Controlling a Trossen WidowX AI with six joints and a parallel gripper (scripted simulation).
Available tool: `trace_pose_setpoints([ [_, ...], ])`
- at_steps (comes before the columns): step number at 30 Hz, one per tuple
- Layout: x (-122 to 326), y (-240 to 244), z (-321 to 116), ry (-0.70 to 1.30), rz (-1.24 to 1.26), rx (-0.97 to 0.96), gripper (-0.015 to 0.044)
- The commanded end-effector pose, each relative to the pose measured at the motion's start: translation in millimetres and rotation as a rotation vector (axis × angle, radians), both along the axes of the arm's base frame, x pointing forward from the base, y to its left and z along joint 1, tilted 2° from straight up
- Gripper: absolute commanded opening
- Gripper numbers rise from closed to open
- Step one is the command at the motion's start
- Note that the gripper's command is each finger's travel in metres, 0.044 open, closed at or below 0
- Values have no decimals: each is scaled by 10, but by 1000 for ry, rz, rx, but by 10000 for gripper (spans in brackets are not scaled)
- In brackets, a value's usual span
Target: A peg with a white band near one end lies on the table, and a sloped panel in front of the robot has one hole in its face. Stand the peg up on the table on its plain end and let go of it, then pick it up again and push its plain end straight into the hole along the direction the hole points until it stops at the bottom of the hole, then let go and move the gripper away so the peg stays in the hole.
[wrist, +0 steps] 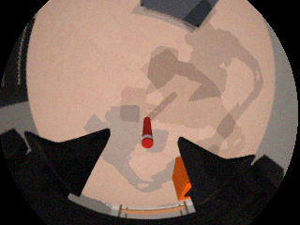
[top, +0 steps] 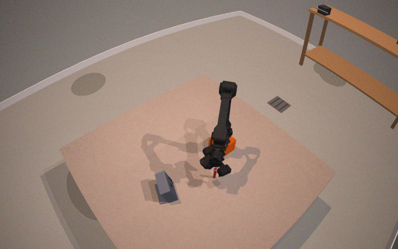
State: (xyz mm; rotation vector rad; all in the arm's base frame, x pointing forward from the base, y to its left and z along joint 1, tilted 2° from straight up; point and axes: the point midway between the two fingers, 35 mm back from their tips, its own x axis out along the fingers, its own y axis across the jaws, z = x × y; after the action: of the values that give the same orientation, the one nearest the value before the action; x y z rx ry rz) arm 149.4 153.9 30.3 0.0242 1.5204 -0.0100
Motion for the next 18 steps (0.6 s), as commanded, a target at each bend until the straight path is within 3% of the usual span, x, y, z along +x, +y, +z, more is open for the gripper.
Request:
trace_pose_setpoints([
  [1, -18, -15, -84, 11, 6, -8, 440],
  [18, -26, -35, -347, 12, 6, -8, 440],
])
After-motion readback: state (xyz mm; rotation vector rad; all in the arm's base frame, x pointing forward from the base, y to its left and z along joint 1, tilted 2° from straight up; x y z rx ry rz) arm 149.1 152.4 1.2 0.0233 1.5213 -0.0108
